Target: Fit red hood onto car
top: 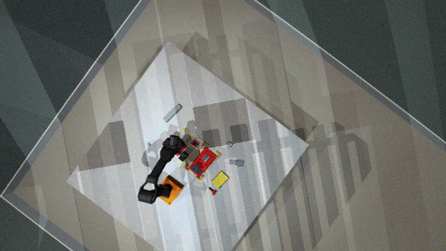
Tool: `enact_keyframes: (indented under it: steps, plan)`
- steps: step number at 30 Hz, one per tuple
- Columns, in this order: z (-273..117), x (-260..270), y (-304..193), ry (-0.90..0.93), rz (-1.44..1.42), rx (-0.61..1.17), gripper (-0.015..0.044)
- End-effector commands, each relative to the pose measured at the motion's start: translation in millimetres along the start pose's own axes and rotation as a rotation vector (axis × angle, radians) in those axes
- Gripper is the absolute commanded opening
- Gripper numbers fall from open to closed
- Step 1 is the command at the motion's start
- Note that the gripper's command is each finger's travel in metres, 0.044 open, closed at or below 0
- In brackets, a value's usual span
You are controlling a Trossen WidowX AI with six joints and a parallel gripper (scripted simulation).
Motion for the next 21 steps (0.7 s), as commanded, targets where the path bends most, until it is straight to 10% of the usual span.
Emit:
enact_keyframes:
  steps: [1,13,21]
  plan:
    - [2.8,-0.8,-0.8,-0.006,0.005,0.002,0.0440]
    - [8.7,-0.9,-1.0,-0.006,0.005,0.003,0.0440]
    - [6.4,-0.1,-0.2,0.000,0.000,0.000,0.0328]
Point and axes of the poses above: the point midway between the two fingers, 35 mm back from their tips, its own z axis out along the fingers, its own x axis across the jaws, y = z × x, the point moved 3 cm from there along -z, back along the fingers, and after that the axes turned 13 degrees about -z, right-handed, at the moved point
